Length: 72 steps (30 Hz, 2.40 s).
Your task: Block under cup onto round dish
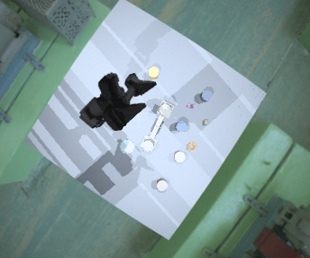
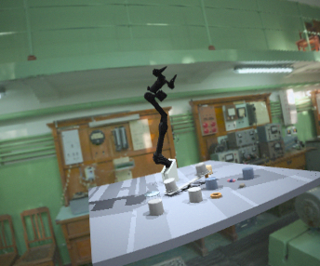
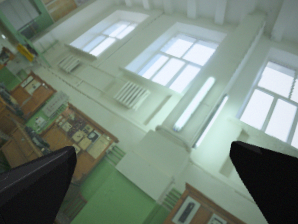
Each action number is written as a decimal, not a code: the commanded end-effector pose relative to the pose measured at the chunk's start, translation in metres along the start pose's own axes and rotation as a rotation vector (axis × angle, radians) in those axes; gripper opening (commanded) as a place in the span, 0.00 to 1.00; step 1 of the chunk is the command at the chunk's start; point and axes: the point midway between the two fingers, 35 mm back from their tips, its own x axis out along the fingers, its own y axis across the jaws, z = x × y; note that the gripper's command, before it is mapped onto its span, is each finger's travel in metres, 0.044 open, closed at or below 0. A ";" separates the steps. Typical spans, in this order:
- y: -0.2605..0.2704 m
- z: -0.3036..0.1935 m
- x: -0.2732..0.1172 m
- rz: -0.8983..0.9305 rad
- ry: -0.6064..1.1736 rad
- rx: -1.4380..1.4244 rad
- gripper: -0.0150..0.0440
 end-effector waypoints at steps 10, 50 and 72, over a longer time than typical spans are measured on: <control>-0.091 0.048 -0.085 -0.248 -0.203 0.069 1.00; -0.229 0.063 -0.350 -0.894 -0.712 0.396 1.00; -0.268 -0.049 -0.490 -1.303 -0.922 0.742 1.00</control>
